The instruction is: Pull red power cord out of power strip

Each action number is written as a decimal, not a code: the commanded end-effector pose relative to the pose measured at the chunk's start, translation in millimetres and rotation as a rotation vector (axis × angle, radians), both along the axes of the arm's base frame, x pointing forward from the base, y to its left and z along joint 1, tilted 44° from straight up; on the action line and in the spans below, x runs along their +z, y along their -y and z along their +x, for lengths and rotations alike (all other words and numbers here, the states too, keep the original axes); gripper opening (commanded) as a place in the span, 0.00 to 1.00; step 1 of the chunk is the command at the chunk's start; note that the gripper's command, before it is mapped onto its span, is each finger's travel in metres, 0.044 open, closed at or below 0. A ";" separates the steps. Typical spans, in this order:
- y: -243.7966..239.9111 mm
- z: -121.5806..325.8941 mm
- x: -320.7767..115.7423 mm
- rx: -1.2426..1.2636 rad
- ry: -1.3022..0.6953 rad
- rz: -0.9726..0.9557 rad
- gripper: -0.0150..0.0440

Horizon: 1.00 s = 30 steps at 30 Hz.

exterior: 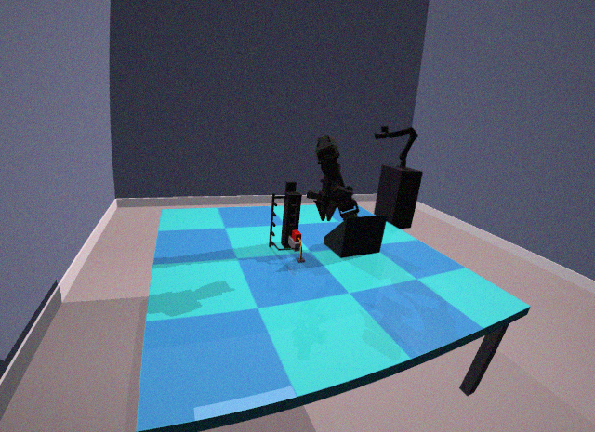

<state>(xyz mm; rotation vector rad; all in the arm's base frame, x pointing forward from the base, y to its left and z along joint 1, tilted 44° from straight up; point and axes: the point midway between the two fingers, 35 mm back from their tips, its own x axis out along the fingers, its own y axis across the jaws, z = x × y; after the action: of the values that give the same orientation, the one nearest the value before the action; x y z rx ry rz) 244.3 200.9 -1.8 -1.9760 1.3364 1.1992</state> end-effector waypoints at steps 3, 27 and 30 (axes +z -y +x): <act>92.6 31.2 -3.4 -0.279 0.111 -0.112 0.53; 169.8 36.0 10.1 -0.458 0.179 -0.195 0.53; 173.4 35.7 13.4 -0.458 0.179 -0.196 0.53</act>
<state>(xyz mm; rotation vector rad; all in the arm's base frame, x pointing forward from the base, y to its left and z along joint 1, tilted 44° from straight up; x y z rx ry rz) 281.3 32.6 8.8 -1.7117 1.7309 0.6855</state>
